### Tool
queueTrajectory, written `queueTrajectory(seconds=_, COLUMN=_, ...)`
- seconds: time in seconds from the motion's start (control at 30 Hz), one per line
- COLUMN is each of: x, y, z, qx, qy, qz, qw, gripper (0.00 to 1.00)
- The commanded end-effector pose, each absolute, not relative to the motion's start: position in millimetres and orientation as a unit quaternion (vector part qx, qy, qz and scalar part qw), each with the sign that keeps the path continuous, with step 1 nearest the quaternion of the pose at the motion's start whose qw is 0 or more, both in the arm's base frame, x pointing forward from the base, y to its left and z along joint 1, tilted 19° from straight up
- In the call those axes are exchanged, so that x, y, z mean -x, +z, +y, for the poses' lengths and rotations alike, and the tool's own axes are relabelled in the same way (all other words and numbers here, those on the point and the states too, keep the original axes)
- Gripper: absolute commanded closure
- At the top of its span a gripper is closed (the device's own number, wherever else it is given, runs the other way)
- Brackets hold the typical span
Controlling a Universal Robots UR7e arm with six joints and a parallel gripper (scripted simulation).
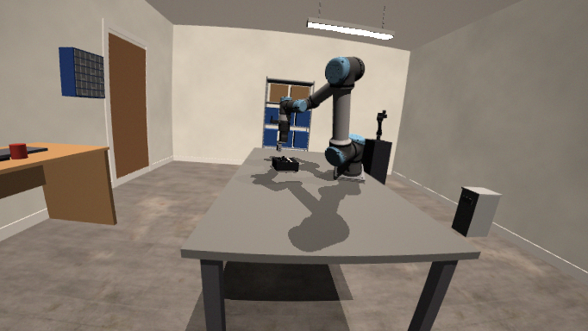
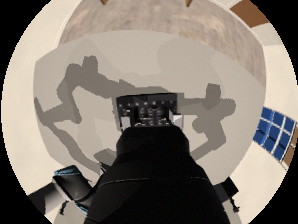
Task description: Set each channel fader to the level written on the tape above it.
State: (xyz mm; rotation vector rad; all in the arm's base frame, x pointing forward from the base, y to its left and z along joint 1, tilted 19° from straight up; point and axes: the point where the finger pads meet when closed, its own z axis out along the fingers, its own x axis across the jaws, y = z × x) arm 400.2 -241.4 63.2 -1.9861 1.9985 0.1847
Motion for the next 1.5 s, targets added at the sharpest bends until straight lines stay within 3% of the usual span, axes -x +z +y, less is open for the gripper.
queueTrajectory(seconds=0.0, x=-415.1, y=50.0, z=-244.4, qx=0.705, qy=0.059, qz=0.689, qw=0.158, gripper=0.00)
queueTrajectory(seconds=0.03, x=-415.3, y=49.8, z=-244.3, qx=0.705, qy=0.059, qz=0.689, qw=0.158, gripper=0.00)
queueTrajectory(seconds=0.07, x=-415.3, y=49.8, z=-244.3, qx=0.705, qy=0.059, qz=0.689, qw=0.158, gripper=1.00)
queueTrajectory(seconds=1.47, x=-415.4, y=49.2, z=-244.1, qx=0.705, qy=0.059, qz=0.689, qw=0.158, gripper=1.00)
